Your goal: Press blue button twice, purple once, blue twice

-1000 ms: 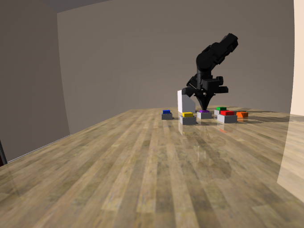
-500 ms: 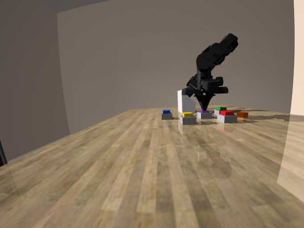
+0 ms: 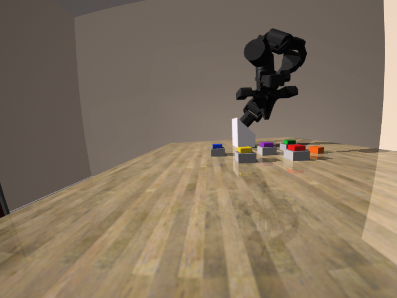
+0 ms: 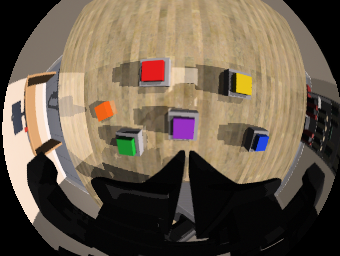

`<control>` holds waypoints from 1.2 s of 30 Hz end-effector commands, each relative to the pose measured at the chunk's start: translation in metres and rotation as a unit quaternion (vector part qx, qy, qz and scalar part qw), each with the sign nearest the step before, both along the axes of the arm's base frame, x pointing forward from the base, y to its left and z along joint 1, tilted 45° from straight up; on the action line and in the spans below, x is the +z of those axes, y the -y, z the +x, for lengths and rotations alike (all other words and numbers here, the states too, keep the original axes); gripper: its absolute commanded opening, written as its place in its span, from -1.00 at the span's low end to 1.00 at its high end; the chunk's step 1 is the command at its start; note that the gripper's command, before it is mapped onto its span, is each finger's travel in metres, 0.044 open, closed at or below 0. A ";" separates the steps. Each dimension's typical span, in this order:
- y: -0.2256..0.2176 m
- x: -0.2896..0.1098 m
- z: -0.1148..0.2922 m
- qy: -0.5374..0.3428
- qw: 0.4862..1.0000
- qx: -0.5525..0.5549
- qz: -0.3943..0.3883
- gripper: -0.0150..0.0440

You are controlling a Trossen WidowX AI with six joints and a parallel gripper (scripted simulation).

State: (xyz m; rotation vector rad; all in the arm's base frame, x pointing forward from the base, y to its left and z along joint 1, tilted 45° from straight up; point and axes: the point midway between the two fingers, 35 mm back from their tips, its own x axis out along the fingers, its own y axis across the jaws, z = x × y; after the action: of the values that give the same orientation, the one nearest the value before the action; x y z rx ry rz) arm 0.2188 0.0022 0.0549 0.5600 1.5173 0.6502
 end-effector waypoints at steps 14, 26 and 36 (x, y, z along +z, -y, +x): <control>0.128 -0.104 -0.017 0.001 1.000 0.004 -0.007 -0.42; 0.087 -0.151 -0.021 0.002 1.000 0.004 -0.006 -0.42; 0.080 -0.159 -0.021 0.002 1.000 0.004 -0.006 -0.42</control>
State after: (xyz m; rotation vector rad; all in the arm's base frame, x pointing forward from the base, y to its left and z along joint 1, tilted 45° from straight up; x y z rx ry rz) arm 0.1991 -0.0823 -0.1007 0.5330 1.5160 0.6465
